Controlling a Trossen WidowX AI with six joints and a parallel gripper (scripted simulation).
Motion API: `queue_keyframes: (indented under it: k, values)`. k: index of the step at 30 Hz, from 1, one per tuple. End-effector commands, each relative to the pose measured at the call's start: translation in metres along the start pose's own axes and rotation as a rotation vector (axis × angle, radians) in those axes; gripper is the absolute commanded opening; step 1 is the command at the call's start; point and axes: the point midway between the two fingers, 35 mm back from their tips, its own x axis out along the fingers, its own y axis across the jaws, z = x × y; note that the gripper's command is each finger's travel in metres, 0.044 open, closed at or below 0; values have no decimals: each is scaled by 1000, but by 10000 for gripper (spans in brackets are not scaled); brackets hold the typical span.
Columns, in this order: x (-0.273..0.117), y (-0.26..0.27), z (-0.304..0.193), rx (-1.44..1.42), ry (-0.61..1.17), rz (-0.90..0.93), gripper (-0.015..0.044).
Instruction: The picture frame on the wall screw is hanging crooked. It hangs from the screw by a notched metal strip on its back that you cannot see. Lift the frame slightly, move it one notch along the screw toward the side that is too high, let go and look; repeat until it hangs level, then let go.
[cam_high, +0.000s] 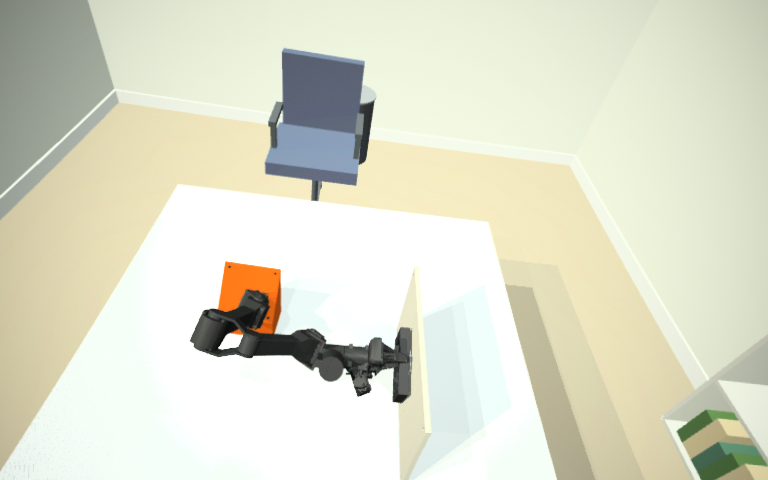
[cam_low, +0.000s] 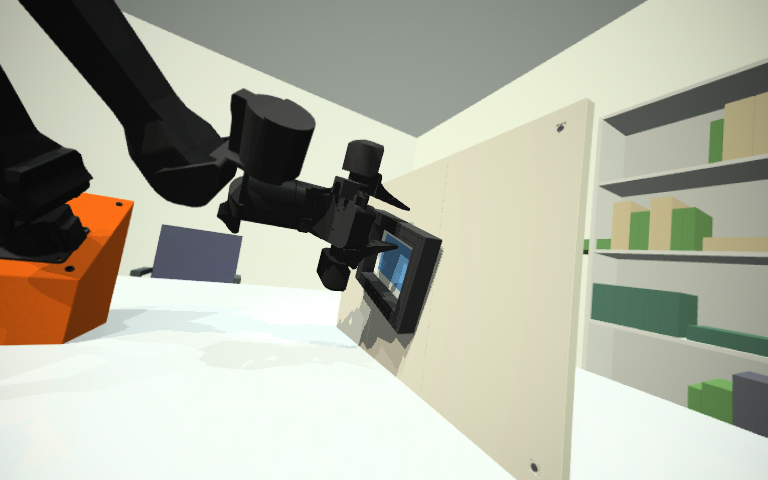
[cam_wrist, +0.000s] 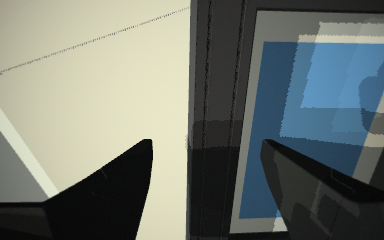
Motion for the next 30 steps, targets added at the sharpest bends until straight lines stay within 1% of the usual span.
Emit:
queue_keyframes:
  k: [1,14,20,28,30]
  values:
    - [0,0,1,5,-4,-1,260]
    - [1,0,1,5,-4,-1,260]
    - [1,0,1,5,-4,-1,103]
    - [1,0,1,5,-4,-1,49]
    - [1,0,1,5,-4,-1,0]
